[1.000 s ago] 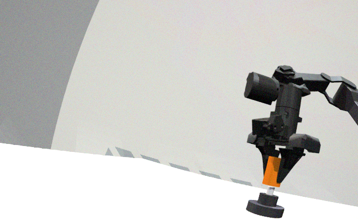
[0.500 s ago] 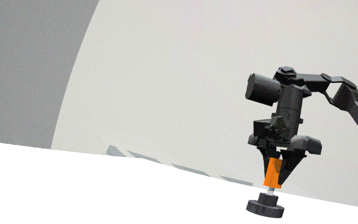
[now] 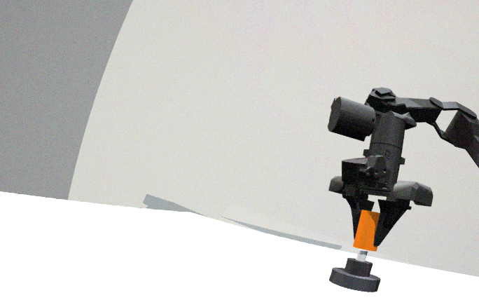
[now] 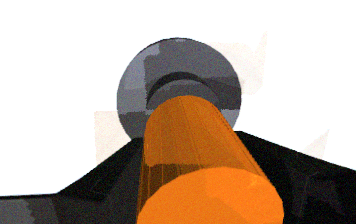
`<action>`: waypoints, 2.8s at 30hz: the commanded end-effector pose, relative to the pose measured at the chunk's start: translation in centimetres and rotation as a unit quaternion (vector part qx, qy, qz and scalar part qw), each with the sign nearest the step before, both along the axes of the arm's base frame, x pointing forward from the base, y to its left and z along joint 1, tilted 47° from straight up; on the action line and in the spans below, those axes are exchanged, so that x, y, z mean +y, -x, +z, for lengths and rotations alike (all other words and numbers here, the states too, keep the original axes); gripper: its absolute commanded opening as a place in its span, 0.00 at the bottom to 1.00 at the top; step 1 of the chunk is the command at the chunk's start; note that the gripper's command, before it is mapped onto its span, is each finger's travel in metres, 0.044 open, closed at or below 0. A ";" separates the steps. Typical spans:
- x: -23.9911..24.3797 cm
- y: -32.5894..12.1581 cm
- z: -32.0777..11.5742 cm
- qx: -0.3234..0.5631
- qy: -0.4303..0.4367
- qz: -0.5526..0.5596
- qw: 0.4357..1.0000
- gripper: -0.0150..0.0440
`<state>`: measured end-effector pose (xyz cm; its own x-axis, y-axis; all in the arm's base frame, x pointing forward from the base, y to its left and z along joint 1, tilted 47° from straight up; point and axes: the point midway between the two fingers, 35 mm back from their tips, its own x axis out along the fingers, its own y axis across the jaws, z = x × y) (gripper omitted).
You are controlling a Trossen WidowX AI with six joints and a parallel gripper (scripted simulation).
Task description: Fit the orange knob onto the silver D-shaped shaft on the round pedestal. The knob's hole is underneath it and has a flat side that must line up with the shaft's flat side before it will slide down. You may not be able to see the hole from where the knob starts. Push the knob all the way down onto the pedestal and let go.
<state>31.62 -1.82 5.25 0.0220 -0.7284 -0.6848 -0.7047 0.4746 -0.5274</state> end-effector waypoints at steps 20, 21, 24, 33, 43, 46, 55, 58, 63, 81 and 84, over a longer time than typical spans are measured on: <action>0.1 -0.5 0.1 0.035 -0.001 0.038 0.999 0.25; 0.1 -0.5 0.0 0.035 -0.001 0.038 0.999 0.25; 0.0 -0.4 0.0 0.035 -0.001 0.038 0.999 0.25; 0.0 0.0 -0.1 0.035 -0.001 0.038 0.999 0.25; -0.2 -0.1 -0.2 0.035 -0.001 0.038 0.999 0.25; -0.2 -0.2 -0.2 0.035 -0.001 0.038 0.999 0.25; -0.1 -0.2 -0.1 0.035 -0.001 0.038 0.999 0.25; 0.1 -0.3 0.1 0.035 -0.001 0.038 0.999 0.25; 0.2 -0.4 0.2 0.055 0.000 0.056 0.997 0.25; -0.3 -0.8 0.0 0.111 0.002 0.109 0.988 0.25; -0.3 -0.8 -0.1 0.111 0.002 0.109 0.988 0.25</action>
<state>32.30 -2.06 5.19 0.0256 -0.7245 -0.6888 -0.8867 0.3017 -0.3503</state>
